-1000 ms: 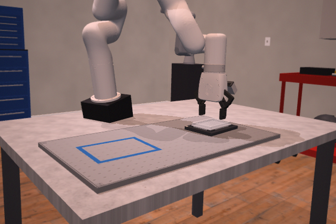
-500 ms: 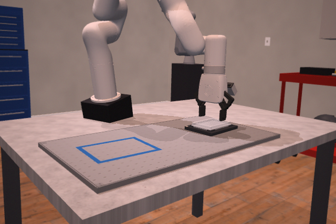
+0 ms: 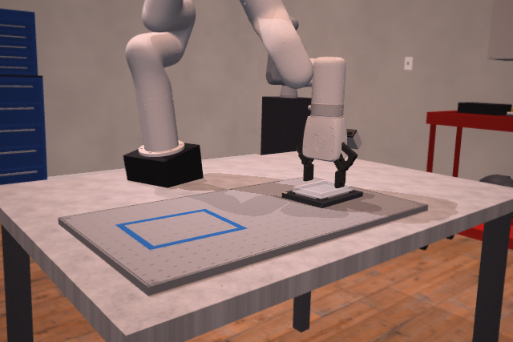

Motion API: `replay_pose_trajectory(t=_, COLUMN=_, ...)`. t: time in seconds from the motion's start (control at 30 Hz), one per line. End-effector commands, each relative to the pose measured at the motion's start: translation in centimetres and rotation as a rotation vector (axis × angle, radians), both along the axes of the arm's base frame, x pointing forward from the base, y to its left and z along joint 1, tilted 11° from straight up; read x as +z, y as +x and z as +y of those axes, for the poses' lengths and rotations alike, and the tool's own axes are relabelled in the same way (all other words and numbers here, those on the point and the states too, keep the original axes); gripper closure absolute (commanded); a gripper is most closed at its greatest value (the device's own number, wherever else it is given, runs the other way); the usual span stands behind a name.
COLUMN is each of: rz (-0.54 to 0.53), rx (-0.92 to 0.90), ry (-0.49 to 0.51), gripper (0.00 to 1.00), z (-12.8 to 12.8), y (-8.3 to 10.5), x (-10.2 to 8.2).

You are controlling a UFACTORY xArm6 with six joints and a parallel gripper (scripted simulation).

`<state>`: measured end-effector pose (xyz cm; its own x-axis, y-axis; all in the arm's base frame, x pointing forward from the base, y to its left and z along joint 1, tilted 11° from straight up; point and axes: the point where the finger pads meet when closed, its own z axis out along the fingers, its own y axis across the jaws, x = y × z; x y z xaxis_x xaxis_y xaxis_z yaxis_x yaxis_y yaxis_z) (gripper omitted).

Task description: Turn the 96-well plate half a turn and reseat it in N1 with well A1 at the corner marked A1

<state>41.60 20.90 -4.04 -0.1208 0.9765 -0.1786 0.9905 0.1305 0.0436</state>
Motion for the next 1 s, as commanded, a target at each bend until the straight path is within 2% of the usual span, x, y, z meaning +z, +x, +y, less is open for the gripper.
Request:
replay_pose_trajectory(t=0.0, rz=-0.003, rx=0.000, ry=0.002, gripper=0.00, z=0.06, y=0.14, x=-0.09)
replay_pose_trajectory(t=0.53, rz=-0.003, rx=0.000, ry=0.002, gripper=0.00, z=-0.10, y=0.20, x=-1.01)
replay_pose_trajectory(t=0.97, rz=-0.003, rx=0.000, ry=0.002, gripper=0.00, z=-0.11, y=0.20, x=-1.02)
